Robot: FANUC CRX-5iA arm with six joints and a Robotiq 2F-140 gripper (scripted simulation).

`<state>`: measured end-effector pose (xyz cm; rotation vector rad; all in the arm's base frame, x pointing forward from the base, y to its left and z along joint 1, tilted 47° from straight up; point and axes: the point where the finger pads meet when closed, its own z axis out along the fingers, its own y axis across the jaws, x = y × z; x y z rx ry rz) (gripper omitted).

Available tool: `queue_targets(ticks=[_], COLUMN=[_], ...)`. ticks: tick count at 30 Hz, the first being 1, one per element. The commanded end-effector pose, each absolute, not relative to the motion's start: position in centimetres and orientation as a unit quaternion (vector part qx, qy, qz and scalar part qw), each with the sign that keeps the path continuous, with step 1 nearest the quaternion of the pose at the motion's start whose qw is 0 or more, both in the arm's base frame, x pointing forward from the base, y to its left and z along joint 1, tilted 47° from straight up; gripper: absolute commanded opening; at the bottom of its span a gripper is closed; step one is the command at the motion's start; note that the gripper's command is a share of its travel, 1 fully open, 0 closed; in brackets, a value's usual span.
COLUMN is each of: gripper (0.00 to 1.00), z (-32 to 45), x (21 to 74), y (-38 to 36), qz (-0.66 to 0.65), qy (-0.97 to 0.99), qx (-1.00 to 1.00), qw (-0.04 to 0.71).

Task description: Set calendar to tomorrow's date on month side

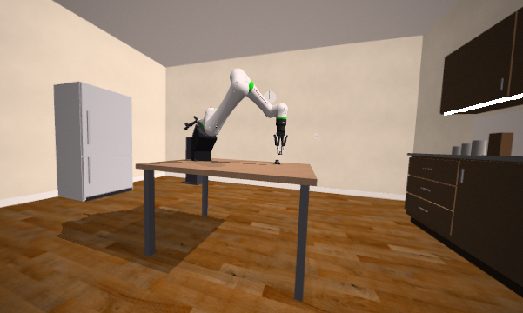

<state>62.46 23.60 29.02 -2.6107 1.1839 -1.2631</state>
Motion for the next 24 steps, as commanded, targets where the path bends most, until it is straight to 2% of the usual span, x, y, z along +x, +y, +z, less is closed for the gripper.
queue_targets(ticks=[1, 24], gripper=[0.24, 0.24], z=[28.8, 27.7], x=[62.4, 62.1], y=[24.0, 25.9], qz=[-0.397, -0.357], qy=[0.305, -0.044], qx=[-0.865, -0.916], qw=[-0.03, -0.178])
